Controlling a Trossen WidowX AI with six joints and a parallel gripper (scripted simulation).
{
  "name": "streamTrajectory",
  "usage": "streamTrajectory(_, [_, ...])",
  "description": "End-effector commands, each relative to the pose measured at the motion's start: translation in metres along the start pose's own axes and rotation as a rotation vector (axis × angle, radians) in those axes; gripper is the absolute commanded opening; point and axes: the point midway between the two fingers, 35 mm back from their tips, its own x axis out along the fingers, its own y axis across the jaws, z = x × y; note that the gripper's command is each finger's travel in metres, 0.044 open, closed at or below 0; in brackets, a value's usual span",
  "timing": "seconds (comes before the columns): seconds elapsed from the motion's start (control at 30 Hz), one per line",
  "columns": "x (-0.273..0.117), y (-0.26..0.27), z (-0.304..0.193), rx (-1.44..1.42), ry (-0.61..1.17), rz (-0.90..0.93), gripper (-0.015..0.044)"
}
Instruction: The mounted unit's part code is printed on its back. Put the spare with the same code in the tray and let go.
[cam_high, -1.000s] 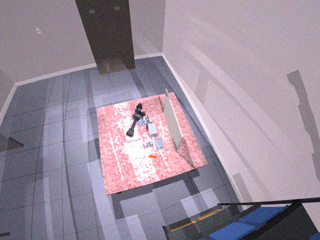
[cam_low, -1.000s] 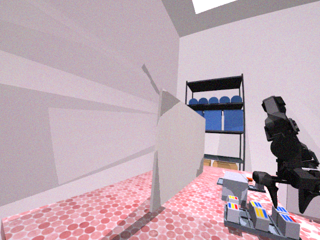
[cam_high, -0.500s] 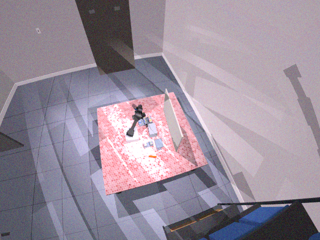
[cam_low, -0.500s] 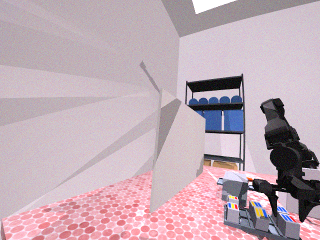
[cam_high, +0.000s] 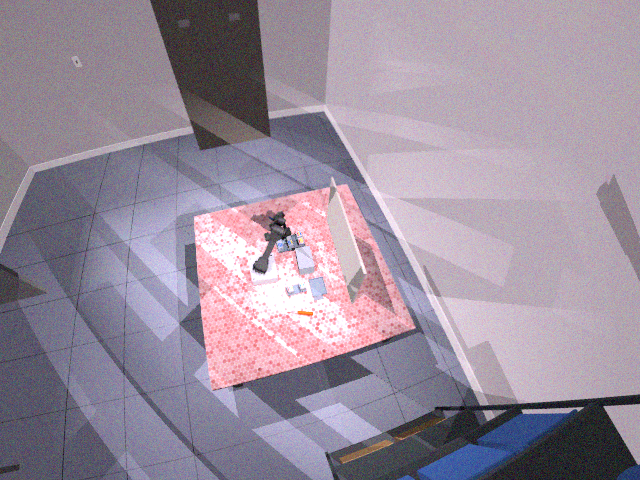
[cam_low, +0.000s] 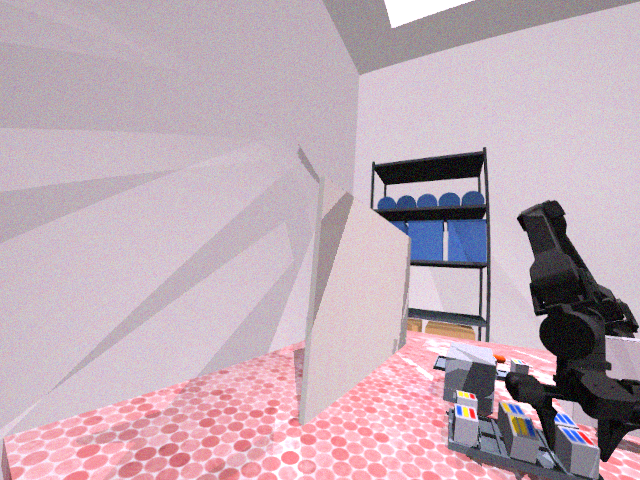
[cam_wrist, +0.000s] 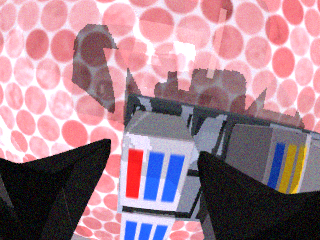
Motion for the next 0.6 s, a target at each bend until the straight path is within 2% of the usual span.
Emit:
streamTrajectory(0.0, [0.0071,0.0008,-0.0015,-0.004,0.003,-0.003,0.03])
streamTrajectory(0.2, [0.0094,0.0011,-0.0018,-0.004,0.004,-0.003,0.03])
streamTrajectory(0.37, [0.0082,0.0017,-0.0016,-0.001,0.003,0.002,0.0169])
streamTrajectory(0.57, [0.0082,0.0017,-0.0016,-0.001,0.003,0.002,0.0129])
